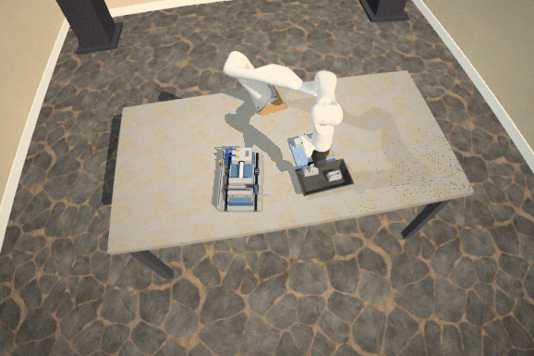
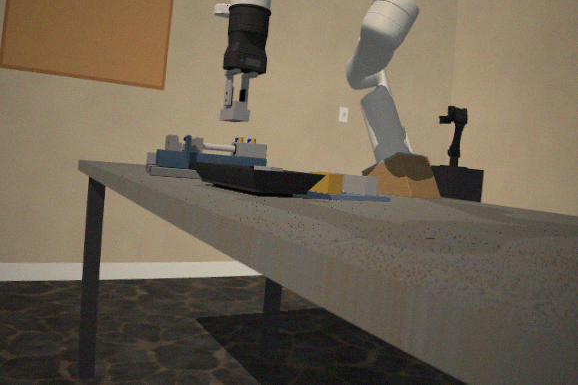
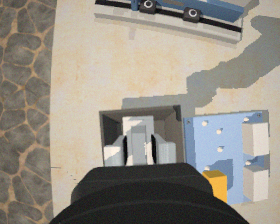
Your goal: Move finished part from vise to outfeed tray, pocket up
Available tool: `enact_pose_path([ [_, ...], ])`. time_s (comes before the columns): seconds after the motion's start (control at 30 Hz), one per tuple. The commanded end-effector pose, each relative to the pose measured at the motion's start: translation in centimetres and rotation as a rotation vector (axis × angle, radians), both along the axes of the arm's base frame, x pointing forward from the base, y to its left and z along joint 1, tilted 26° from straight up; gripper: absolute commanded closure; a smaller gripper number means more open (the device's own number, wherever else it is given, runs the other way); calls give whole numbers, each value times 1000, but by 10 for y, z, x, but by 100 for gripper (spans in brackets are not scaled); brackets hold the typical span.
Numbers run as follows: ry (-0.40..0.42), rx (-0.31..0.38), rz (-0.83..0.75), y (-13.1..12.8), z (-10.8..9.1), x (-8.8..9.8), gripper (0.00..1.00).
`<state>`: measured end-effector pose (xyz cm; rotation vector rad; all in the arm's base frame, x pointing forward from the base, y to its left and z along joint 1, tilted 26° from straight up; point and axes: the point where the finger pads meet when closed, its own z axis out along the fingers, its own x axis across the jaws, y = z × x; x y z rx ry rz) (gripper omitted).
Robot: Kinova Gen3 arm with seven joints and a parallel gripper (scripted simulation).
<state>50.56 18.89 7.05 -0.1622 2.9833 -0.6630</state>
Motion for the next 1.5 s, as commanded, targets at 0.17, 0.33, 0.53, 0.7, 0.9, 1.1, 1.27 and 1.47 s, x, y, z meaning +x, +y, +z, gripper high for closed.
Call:
enact_pose_path([
  [0.17, 11, -11, 27, 20, -10, -9, 100],
  [0.33, 11, -11, 27, 21, -11, -10, 100],
  [0.53, 11, -11, 27, 21, -11, -10, 100],
  [0.7, 11, -11, 27, 21, -11, -10, 100],
  [0.9, 11, -11, 27, 21, -11, -10, 100],
  [1.1, 11, -11, 27, 21, -11, -10, 100],
  [1.27, 11, -11, 27, 21, -11, -10, 100],
  [1.47, 11, -11, 27, 21, -11, -10, 100],
])
